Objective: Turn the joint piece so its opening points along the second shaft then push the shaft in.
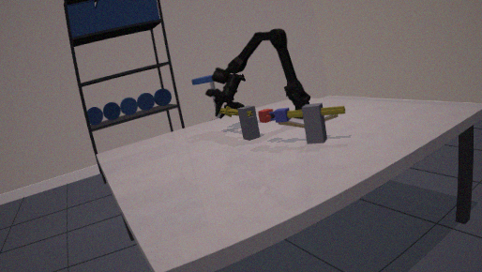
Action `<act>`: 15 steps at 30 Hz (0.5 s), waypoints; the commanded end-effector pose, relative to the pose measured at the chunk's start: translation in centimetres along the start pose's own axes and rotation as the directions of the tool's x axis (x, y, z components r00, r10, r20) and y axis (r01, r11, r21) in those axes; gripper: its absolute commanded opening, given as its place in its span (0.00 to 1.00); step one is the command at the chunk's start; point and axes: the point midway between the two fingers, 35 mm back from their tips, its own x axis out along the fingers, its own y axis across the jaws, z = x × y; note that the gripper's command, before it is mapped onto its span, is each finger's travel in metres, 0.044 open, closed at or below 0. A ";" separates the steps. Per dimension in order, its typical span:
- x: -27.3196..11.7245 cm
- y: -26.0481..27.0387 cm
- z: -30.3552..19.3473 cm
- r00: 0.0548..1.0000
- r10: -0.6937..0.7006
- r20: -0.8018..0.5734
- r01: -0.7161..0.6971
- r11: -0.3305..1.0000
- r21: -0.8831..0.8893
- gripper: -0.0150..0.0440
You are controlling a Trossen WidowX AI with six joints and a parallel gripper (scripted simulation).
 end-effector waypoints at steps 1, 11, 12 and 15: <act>0.7 0.0 0.0 0.997 -0.075 -0.010 0.075 0.997 0.022 0.25; 1.0 0.0 -0.3 0.958 -0.285 -0.020 0.285 0.958 0.033 0.25; 1.0 0.0 -0.4 0.952 -0.305 -0.020 0.306 0.952 0.033 0.25; 1.0 0.0 -0.6 0.930 -0.367 -0.020 0.367 0.930 0.029 0.25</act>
